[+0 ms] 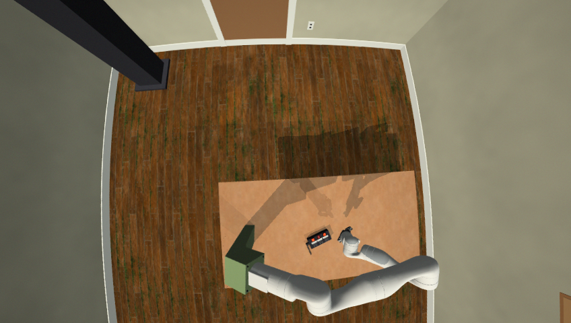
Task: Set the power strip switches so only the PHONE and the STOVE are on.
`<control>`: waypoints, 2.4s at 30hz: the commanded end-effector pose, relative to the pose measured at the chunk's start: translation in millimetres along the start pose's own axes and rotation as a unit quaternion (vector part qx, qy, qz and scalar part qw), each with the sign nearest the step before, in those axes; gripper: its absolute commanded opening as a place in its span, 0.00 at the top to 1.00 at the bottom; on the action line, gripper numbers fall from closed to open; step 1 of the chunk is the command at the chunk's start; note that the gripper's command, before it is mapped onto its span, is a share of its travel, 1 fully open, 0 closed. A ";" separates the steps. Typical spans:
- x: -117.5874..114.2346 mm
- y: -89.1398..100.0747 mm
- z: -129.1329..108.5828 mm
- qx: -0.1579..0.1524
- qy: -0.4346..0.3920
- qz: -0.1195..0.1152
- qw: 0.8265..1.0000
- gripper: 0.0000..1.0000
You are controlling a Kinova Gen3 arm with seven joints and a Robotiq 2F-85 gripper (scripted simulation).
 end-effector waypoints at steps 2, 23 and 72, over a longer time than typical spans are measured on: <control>8.4 1.9 1.4 -0.009 -0.005 0.005 1.000 1.00; 24.8 7.4 9.9 -0.037 -0.019 0.013 0.999 1.00; 68.3 29.7 33.6 -0.111 -0.062 0.042 0.991 1.00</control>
Point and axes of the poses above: the point where the finger pads meet when closed, its own y axis back along the fingers, its own x axis across the jaws, z = x × y, the point moved 6 cm from there along y, back along the fingers, and after that the axes turned 9 degrees about -y, right-handed, at the moved point
